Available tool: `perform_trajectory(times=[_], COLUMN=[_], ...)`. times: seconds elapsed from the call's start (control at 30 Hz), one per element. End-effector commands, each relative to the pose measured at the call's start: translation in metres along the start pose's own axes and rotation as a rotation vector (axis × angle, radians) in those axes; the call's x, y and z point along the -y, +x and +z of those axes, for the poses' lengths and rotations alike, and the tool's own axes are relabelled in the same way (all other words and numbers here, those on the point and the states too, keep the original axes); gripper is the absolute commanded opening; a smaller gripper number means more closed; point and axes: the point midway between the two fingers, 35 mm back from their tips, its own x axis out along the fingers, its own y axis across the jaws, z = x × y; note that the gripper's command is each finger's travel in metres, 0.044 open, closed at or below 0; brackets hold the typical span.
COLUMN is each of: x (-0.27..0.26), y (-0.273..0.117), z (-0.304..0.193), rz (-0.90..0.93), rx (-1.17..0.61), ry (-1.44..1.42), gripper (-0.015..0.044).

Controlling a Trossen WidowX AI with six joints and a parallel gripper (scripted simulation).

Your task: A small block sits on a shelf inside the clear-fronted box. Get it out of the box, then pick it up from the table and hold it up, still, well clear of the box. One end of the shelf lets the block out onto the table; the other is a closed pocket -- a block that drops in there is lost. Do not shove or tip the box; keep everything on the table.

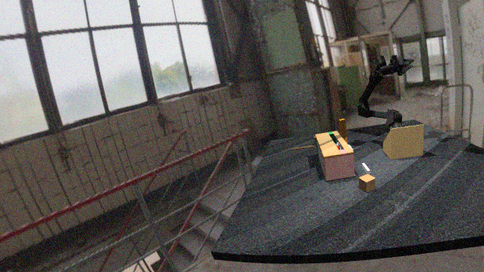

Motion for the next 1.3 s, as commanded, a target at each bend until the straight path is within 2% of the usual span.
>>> perform_trajectory(times=[0.0, 0.27, 0.5, 0.67, 0.93, 1.0, 1.27], x=[0.003, 0.124, 0.226, 0.267, 0.327, 0.335, 0.347], y=[0.001, 0.006, -0.037, -0.070, -0.166, -0.186, -0.308], z=[0.000, -0.002, -0.022, -0.037, -0.081, -0.091, -0.159], rz=[-0.011, -0.479, -0.860, -1.019, -1.294, -1.333, -1.434], rx=[-0.001, -0.105, -0.253, -0.348, -0.602, -0.667, -1.075], ry=[0.000, 0.020, 0.116, 0.164, 0.297, 0.325, 0.549], gripper=[0.0400, 0.0400, 0.0400, 0.0400, 0.0400, 0.0400, 0.0400])
